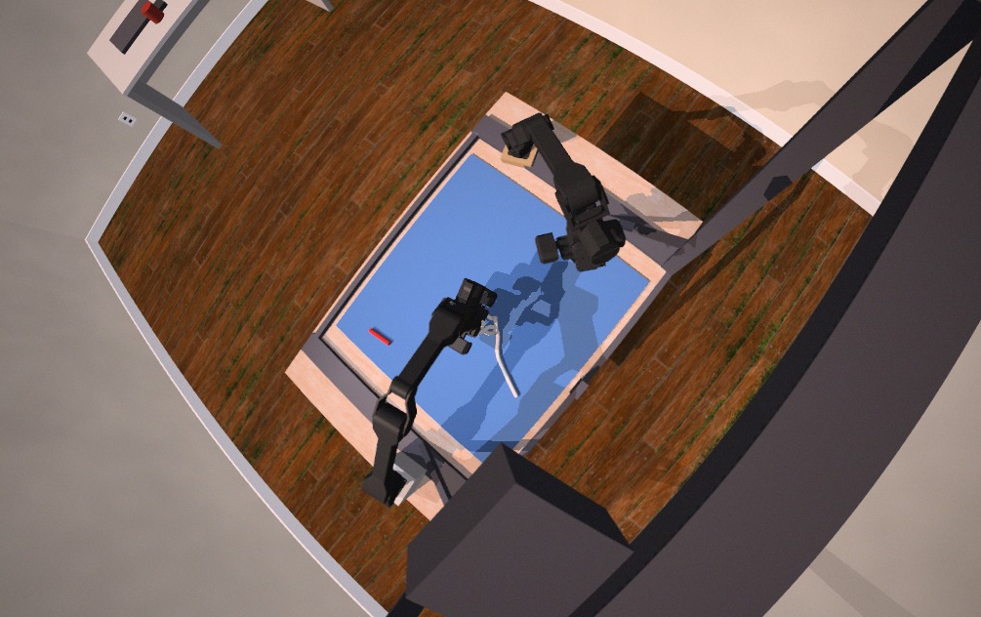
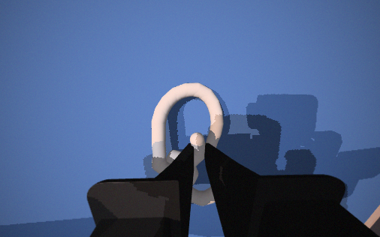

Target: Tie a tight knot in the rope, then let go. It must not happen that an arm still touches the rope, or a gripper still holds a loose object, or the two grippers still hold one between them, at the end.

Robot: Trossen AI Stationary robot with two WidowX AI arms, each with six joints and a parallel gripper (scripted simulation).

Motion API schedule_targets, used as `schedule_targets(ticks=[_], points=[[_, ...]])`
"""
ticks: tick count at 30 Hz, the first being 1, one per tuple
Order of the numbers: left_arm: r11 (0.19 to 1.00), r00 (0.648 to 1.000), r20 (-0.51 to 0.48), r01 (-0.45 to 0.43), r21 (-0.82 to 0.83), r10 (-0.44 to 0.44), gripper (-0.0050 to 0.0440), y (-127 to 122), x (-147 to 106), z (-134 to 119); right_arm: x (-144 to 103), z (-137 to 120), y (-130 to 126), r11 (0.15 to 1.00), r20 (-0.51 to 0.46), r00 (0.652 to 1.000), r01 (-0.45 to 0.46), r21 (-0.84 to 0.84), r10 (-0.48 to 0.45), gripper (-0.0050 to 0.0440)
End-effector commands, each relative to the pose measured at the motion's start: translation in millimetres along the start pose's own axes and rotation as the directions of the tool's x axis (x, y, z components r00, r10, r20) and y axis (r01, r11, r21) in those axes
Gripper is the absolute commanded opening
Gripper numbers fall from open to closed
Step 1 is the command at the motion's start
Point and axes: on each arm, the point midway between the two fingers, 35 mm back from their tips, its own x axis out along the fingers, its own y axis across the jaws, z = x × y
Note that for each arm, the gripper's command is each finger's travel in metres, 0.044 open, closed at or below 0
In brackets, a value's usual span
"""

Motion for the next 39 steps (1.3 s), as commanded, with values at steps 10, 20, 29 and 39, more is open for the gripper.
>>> schedule_targets(ticks=[10,20,29,39], points=[[0.991,0.991,-0.013,0.132,-0.008,-0.132,0.0035,-25.0,-27.1,-13.3,-11.4,0.7,-1.6,1.0,0.029,1.0,-0.002,0.006,0.002,0.01],[0.968,0.967,-0.037,0.25,-0.017,-0.25,0.0035,-45.1,-24.7,-36.0,-11.4,0.7,-1.6,1.0,0.029,1.0,-0.002,0.006,0.002,0.01],[0.961,0.96,-0.041,0.275,-0.02,-0.275,0.0035,-49.6,-23.8,-40.6,-11.4,0.7,-1.6,1.0,0.029,1.0,-0.002,0.006,0.002,0.01],[0.926,0.924,-0.059,0.376,-0.031,-0.377,0.0035,-67.9,-20.9,-60.4,-11.4,0.7,-1.6,1.0,0.029,1.0,-0.002,0.006,0.002,0.01]])
